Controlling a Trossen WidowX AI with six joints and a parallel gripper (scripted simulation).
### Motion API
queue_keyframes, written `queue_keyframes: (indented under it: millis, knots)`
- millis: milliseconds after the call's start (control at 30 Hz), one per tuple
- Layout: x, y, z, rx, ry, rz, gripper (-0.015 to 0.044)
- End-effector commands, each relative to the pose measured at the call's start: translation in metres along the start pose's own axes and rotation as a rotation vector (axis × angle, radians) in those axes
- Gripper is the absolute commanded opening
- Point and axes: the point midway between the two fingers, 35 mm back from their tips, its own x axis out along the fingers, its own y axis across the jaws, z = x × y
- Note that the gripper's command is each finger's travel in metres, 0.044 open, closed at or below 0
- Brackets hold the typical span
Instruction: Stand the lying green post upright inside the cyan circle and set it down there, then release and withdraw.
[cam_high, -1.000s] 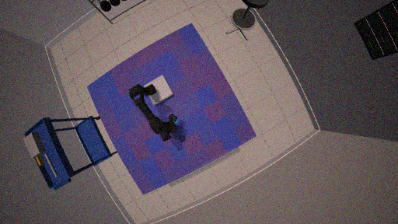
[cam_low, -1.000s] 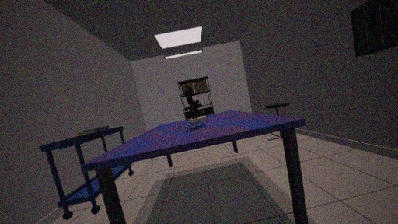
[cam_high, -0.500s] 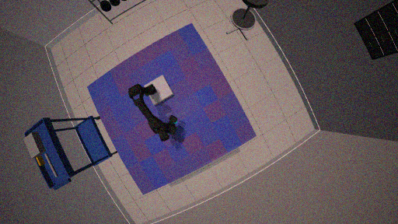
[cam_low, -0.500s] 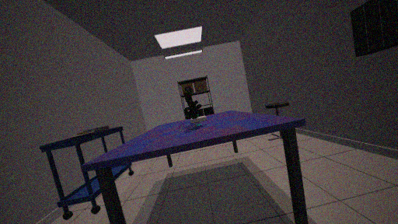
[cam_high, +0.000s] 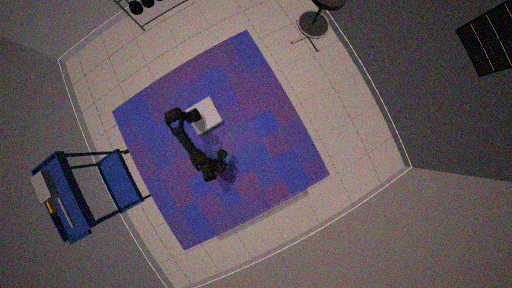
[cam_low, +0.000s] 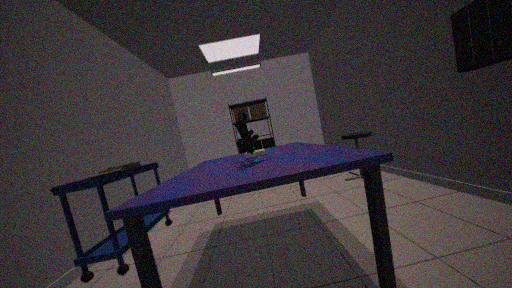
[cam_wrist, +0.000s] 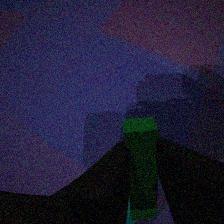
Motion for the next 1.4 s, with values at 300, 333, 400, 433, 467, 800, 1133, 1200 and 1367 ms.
queue_keyframes:
  millis: [300,333,400,433,467,800,1133,1200,1367]
  knots:
    - [0.000,-0.006,0.003,0.019,-0.102,0.000,0.0023]
    - [0.000,-0.006,0.003,0.020,-0.109,0.000,0.0023]
    - [0.000,-0.007,0.003,0.022,-0.123,0.001,0.0023]
    - [0.000,-0.007,0.003,0.023,-0.129,0.001,0.0023]
    - [0.000,-0.007,0.003,0.024,-0.136,0.001,0.0023]
    - [0.000,-0.011,0.003,0.031,-0.204,0.003,0.0023]
    - [-0.001,-0.014,0.003,0.034,-0.271,0.006,0.0023]
    - [-0.001,-0.014,0.003,0.035,-0.284,0.007,0.0023]
    - [-0.002,-0.015,0.002,0.035,-0.316,0.008,0.0023]
